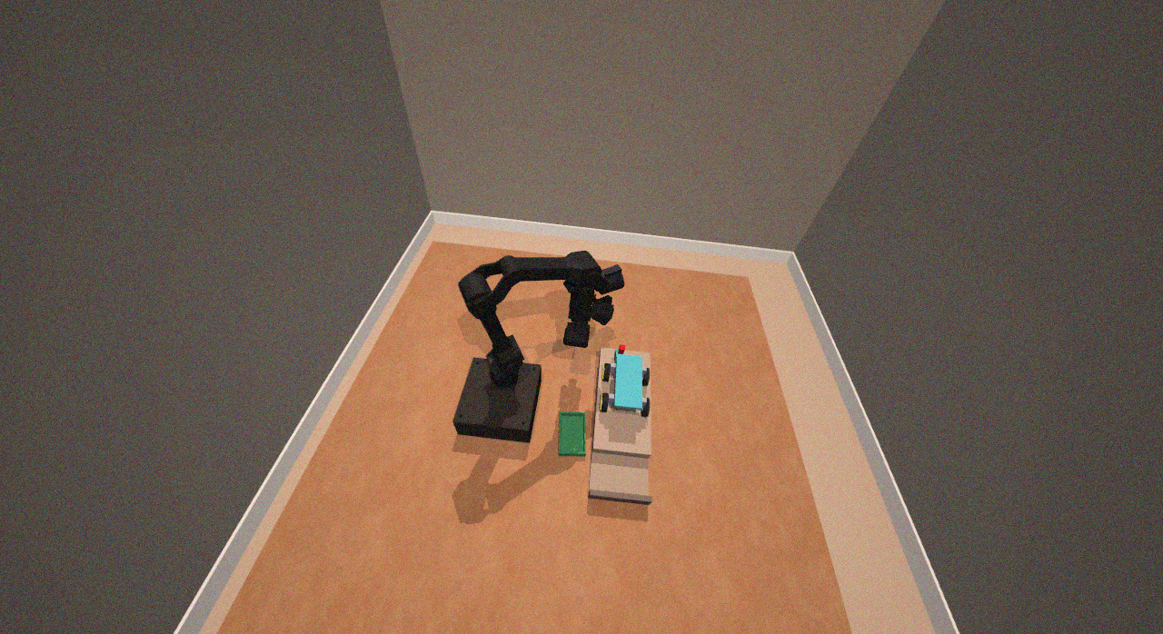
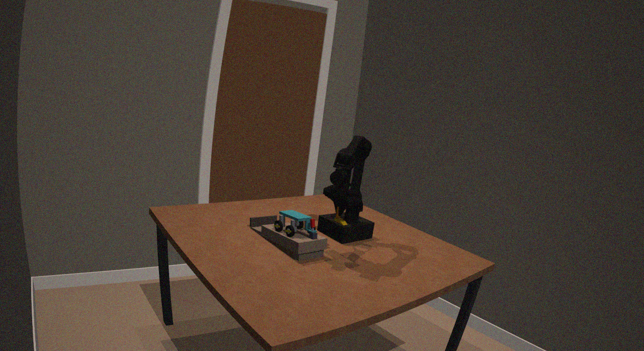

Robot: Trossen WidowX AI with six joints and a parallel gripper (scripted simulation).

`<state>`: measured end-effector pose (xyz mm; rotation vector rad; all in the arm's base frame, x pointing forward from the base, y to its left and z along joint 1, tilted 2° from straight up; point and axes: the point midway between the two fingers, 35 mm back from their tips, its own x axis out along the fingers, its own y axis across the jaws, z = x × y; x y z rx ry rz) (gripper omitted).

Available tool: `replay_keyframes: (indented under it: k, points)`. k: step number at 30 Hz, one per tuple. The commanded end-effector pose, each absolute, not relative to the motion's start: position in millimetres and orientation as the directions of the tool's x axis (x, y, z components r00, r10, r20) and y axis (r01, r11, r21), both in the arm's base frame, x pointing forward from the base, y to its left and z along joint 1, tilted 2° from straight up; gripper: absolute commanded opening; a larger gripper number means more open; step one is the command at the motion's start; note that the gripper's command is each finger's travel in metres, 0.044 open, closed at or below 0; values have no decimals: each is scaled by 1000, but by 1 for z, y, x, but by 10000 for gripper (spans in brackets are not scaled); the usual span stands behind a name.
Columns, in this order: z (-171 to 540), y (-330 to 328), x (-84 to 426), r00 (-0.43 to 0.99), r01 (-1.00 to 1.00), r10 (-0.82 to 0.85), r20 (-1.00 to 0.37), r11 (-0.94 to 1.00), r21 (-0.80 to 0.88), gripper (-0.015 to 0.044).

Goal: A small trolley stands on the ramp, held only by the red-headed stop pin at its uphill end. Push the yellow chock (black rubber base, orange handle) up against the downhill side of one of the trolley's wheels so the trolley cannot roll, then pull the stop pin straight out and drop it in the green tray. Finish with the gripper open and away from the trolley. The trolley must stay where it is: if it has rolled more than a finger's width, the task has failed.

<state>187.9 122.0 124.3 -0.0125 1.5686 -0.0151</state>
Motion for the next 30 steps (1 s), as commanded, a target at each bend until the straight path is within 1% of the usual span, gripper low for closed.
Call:
replay_keyframes:
  k: [1, 30]
  points:
    - [123, 110, 191, 1, -12, -21, -1000, 1000, -21, 0]
    - [121, 14, 220, 4, -24, -29, -1000, 999, -29, 0]
